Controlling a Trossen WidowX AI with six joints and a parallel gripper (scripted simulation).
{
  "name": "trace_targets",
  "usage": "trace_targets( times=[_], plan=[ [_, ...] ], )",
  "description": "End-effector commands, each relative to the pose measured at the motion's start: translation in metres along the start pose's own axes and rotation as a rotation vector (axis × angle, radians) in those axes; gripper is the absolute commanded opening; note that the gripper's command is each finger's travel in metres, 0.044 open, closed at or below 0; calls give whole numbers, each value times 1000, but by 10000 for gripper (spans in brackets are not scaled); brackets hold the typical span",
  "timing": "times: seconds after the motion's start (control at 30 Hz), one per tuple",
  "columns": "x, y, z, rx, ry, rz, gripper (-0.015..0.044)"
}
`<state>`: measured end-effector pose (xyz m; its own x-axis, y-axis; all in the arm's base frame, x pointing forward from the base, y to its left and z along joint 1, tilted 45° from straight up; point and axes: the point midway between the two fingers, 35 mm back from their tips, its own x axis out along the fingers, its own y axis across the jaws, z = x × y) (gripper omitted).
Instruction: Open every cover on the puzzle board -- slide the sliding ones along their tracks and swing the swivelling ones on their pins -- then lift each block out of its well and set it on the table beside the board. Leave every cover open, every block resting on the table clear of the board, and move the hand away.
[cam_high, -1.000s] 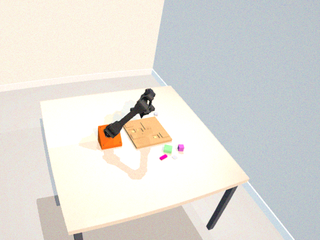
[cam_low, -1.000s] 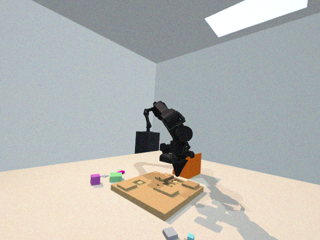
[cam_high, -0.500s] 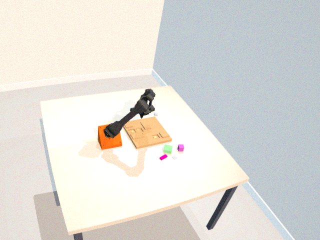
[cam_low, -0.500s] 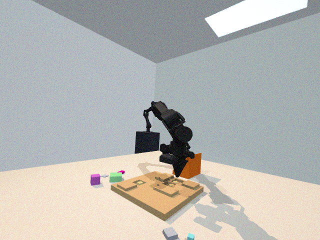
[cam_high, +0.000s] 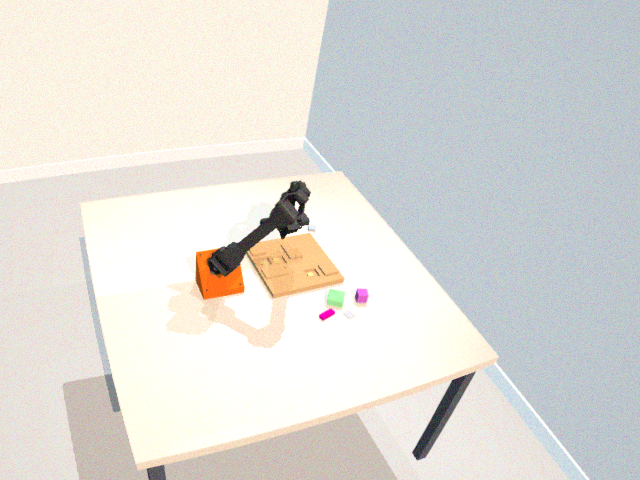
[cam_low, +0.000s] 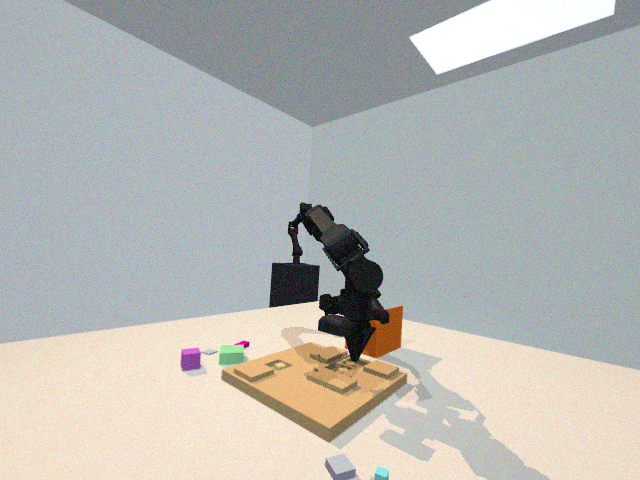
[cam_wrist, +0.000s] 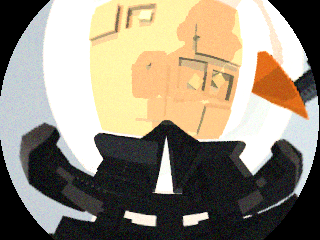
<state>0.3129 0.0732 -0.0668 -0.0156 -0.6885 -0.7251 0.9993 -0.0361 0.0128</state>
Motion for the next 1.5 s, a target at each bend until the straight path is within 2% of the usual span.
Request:
trace_targets(
  times=[0.0, 1.47],
  plan=[
    [8, -2, 1, -8, -8, -7, 0],
    [43, 0, 1, -8, -11, -7, 0]
  ],
)
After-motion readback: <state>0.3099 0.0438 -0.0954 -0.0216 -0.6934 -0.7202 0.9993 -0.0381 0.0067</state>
